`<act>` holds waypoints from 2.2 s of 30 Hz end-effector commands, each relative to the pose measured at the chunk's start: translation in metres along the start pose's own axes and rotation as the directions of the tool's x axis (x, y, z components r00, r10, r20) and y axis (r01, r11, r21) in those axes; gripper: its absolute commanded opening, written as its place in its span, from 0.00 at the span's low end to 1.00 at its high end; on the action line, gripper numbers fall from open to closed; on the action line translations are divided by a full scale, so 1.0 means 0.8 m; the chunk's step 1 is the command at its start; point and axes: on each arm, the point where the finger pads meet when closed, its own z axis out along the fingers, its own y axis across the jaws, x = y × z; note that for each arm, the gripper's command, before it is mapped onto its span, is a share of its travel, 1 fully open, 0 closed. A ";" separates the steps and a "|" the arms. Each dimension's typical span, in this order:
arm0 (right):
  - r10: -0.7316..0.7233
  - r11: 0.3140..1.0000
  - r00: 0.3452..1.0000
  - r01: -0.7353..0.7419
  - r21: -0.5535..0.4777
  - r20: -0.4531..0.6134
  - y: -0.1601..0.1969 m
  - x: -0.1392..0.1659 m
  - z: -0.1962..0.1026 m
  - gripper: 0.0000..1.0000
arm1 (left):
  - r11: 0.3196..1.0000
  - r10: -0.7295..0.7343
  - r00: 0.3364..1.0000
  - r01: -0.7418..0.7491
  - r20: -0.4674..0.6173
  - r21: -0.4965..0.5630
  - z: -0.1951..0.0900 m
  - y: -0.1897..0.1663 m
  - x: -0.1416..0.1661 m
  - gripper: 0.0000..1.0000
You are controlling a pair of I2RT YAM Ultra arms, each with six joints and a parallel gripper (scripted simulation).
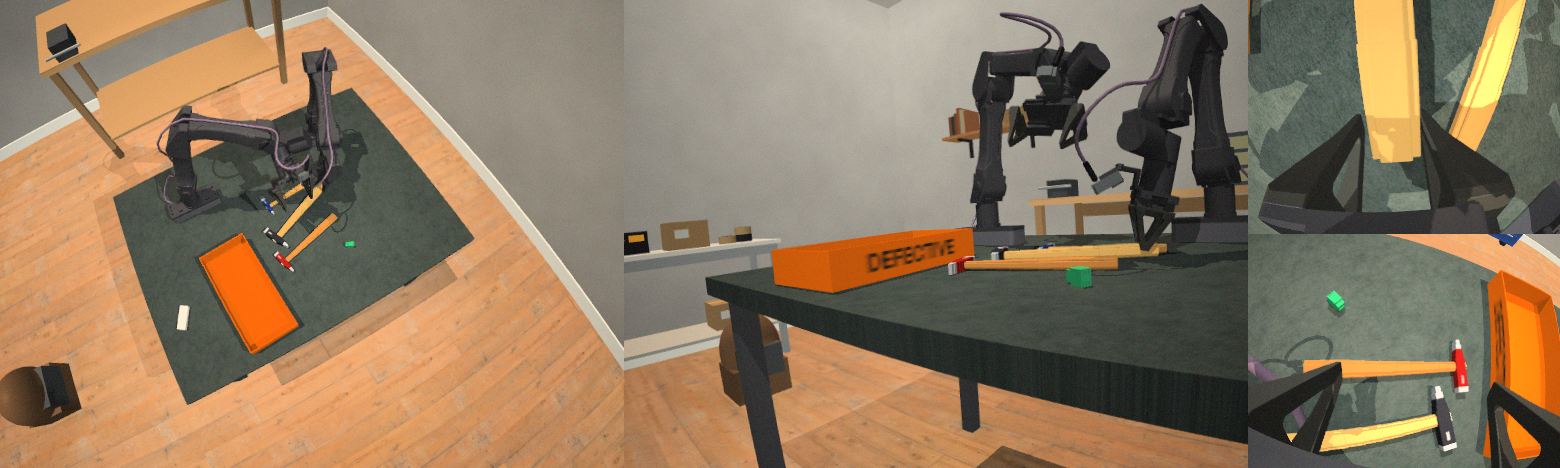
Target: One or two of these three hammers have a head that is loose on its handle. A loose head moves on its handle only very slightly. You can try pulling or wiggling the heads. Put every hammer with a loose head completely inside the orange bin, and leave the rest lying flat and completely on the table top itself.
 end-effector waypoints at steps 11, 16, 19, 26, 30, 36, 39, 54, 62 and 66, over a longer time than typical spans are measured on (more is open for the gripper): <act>0.009 1.000 1.000 -0.009 -0.001 0.011 -0.001 -0.005 -0.003 1.00 | 1.000 0.009 1.000 -0.009 0.007 0.011 -0.003 -0.007 0.003 0.16; 0.009 1.000 1.000 -0.009 -0.001 0.011 -0.001 -0.005 -0.003 1.00 | 1.000 0.015 1.000 -0.015 0.007 0.014 -0.003 -0.008 0.004 0.23; 0.009 1.000 1.000 -0.009 -0.001 0.011 -0.001 -0.005 -0.003 1.00 | 0.999 0.029 1.000 -0.029 0.006 0.018 -0.005 -0.009 0.012 0.26; 0.009 1.000 1.000 -0.009 -0.001 0.011 -0.001 -0.005 -0.003 1.00 | 1.000 -0.009 1.000 0.009 0.002 0.005 -0.012 -0.010 0.040 0.26; 0.009 1.000 1.000 -0.009 -0.001 0.011 -0.001 -0.005 -0.003 1.00 | 1.000 -0.013 1.000 0.013 0.000 0.003 -0.012 -0.009 0.042 0.26; 0.009 1.000 1.000 -0.009 -0.001 0.011 -0.001 -0.005 -0.003 1.00 | 1.000 -0.013 1.000 0.013 0.000 0.003 -0.012 -0.009 0.042 0.26; 0.009 1.000 1.000 -0.009 -0.001 0.011 -0.001 -0.005 -0.003 1.00 | 1.000 -0.013 1.000 0.013 0.000 0.003 -0.012 -0.009 0.042 0.26; -0.226 0.953 0.877 0.109 -0.282 -0.424 -0.024 0.121 0.033 0.46 | 1.000 -0.004 1.000 0.004 0.010 -0.007 -0.012 -0.004 0.035 0.26; -0.334 0.920 0.737 0.121 -0.372 -0.587 -0.050 0.186 0.060 0.46 | 1.000 -0.004 1.000 0.004 0.010 -0.007 -0.012 -0.004 0.035 0.26; -0.359 0.914 0.664 0.110 -0.390 -0.656 -0.067 0.214 0.076 0.46 | 1.000 -0.004 1.000 0.004 0.010 -0.007 -0.012 -0.004 0.035 0.26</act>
